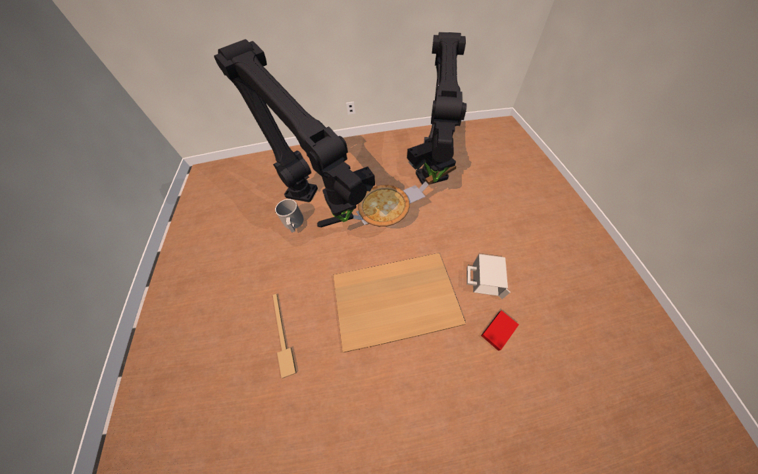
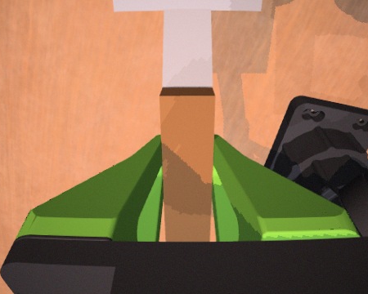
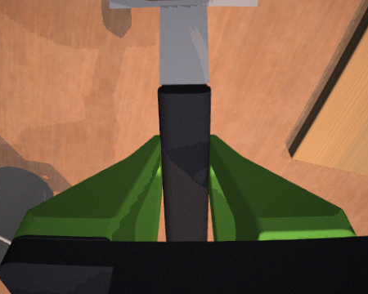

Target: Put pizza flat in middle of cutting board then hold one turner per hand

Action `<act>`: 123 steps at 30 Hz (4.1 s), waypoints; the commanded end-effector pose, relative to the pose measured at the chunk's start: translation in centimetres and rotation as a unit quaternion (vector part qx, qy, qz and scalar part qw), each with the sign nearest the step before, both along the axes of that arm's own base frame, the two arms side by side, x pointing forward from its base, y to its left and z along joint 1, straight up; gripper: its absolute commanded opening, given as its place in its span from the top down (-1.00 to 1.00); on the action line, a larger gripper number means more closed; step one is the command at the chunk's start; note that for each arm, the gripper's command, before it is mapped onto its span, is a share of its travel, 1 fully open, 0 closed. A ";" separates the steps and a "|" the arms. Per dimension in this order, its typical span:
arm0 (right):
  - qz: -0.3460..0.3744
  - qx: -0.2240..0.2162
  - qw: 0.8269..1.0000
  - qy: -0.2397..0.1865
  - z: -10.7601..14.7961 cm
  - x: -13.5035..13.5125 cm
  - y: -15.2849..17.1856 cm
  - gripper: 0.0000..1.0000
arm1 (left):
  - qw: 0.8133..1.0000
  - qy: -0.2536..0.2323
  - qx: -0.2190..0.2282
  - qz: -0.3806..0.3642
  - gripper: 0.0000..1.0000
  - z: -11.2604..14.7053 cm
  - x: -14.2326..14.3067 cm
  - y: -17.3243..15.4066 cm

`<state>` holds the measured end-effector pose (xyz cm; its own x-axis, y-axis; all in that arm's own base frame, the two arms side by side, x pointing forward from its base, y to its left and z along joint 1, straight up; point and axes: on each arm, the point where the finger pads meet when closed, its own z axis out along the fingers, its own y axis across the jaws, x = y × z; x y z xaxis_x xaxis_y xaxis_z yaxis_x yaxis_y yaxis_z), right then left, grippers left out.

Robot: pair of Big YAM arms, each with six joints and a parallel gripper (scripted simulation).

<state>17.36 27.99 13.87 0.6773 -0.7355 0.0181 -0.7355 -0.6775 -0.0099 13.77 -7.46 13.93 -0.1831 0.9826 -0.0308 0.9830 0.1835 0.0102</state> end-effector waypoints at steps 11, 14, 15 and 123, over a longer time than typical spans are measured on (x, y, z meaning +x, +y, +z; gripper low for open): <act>0.015 0.040 0.999 -0.014 2.6 3.3 3.0 0.87 | 0.999 -0.037 -0.021 0.001 0.87 2.9 4.0 -1.2; 0.014 0.040 0.999 -0.013 2.6 4.5 3.4 0.87 | 0.999 -0.036 -0.018 0.013 0.87 2.9 5.1 -1.5; 0.015 0.043 0.999 -0.014 2.7 4.8 3.5 0.87 | 0.999 -0.038 -0.016 0.007 0.87 3.0 5.4 -1.6; 0.093 0.048 0.994 -0.018 5.3 30.0 12.9 0.87 | 0.996 -0.013 -0.007 0.084 0.87 0.1 25.5 -8.1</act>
